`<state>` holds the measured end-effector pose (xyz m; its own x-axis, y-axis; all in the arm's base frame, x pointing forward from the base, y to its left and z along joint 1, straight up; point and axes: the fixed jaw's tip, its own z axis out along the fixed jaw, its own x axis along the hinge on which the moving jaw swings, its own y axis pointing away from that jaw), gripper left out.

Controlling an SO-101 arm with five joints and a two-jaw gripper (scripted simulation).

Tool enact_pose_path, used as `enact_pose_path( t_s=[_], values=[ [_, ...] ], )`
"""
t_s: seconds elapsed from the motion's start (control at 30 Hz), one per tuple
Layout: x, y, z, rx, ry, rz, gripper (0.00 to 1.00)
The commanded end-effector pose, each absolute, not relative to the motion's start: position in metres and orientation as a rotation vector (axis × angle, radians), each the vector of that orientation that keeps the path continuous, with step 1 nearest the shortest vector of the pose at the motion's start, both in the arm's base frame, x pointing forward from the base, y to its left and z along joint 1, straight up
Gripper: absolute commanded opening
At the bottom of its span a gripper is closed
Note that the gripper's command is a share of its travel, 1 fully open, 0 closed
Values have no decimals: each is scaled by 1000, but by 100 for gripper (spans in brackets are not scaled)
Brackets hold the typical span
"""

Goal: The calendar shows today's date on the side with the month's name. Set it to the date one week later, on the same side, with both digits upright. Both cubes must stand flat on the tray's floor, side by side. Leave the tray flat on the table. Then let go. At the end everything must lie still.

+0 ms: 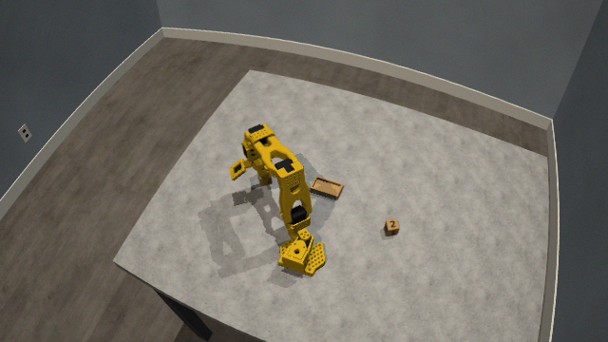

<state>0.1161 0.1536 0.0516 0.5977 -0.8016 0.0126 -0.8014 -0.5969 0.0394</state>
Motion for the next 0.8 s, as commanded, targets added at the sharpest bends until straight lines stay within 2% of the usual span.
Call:
enact_pose_path(
  t_s=[0.0,0.77],
  values=[
    [118,164,59,2838,-1388,5,0],
    [121,168,63,2871,-1391,14,0]
  ],
)
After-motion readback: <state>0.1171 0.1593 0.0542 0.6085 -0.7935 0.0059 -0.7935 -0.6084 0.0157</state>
